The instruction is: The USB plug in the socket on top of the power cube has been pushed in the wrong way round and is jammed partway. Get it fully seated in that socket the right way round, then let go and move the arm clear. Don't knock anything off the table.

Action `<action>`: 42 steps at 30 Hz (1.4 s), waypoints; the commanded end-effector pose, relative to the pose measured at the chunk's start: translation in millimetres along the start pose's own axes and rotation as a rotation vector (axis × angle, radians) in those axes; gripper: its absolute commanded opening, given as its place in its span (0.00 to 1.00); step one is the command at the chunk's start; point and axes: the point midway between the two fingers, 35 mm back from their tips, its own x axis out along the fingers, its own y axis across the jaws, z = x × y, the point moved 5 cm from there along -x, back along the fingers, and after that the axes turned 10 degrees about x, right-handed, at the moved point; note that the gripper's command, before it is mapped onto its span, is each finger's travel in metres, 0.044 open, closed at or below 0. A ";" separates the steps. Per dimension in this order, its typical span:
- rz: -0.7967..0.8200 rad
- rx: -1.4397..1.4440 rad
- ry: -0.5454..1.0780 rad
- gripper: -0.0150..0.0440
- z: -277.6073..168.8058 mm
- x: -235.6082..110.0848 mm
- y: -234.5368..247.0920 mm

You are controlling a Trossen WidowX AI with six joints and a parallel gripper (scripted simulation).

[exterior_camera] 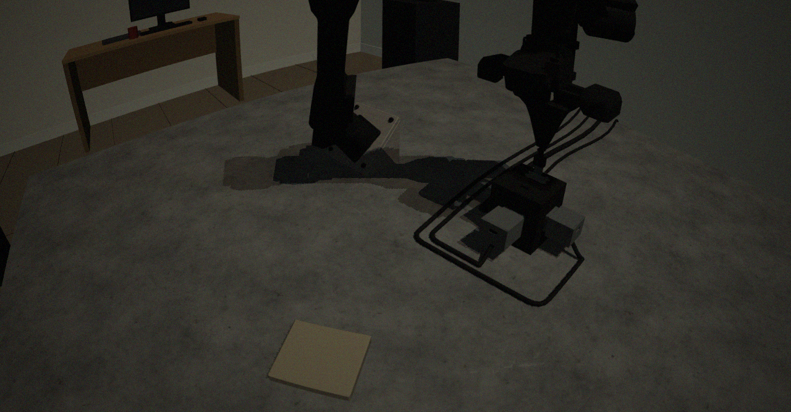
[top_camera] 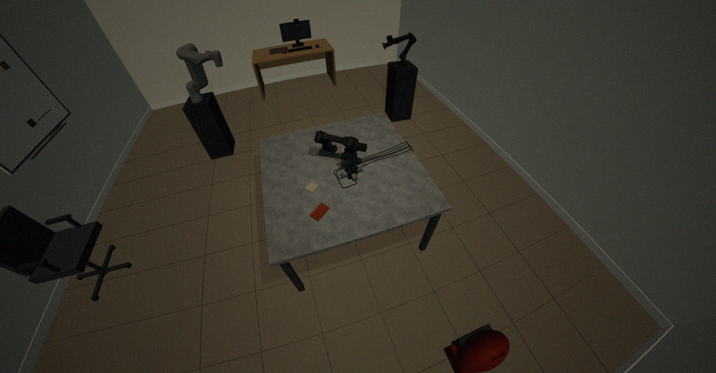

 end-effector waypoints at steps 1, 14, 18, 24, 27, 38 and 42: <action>0.004 -0.003 -0.001 0.25 0.1 0.5 0.5; 0.004 -0.003 -0.001 0.25 0.1 2.1 0.5; 0.004 -0.003 -0.001 0.25 0.1 2.6 0.5; 0.004 -0.003 -0.001 0.25 0.1 3.3 0.5; 0.004 -0.003 -0.001 0.25 0.1 3.7 0.5; 0.004 -0.003 -0.001 0.25 0.1 5.0 0.5; 0.004 -0.003 -0.001 0.25 0.2 5.4 0.5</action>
